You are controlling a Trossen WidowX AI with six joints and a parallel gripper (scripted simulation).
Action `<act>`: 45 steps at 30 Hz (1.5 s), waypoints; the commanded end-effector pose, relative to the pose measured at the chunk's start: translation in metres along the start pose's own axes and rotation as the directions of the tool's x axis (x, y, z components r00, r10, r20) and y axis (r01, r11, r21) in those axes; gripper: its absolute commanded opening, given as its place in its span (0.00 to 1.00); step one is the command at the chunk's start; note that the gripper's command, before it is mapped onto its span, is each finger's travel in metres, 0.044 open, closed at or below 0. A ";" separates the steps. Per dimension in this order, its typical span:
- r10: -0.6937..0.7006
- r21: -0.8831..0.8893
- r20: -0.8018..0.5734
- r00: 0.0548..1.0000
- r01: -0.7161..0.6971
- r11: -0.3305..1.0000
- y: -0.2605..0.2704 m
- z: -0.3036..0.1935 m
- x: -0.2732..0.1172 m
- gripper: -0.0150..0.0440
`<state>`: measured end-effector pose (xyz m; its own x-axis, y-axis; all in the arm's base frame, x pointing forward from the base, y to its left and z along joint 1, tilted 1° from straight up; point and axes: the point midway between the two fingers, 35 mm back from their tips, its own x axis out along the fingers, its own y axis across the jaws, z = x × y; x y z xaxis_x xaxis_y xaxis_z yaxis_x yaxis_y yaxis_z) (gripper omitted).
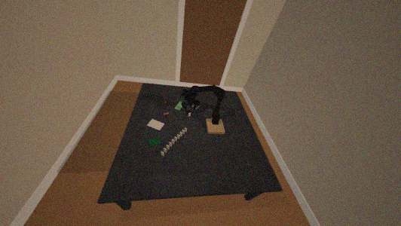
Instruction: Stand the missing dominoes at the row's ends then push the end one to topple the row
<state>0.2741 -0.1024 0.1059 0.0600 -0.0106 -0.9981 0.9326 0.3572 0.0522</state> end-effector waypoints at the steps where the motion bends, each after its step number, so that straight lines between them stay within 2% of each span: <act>1: -0.021 0.004 -0.009 1.000 0.021 1.000 -0.003 -0.002 0.028 1.00; 5: -0.021 0.004 -0.010 1.000 0.021 1.000 -0.005 -0.004 0.055 1.00; 20: -0.021 0.004 -0.010 1.000 0.021 1.000 -0.006 -0.004 0.071 1.00; 33: -0.021 0.004 -0.010 1.000 0.021 1.000 -0.006 -0.004 0.071 0.44; 42: -0.021 0.004 -0.010 1.000 0.021 1.000 -0.006 -0.004 0.071 0.44; 45: -0.020 0.004 -0.010 1.000 0.020 1.000 -0.002 -0.001 0.050 0.44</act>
<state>0.2705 -0.1004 0.0386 0.0283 -0.0009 -0.9996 0.9340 0.3564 0.0261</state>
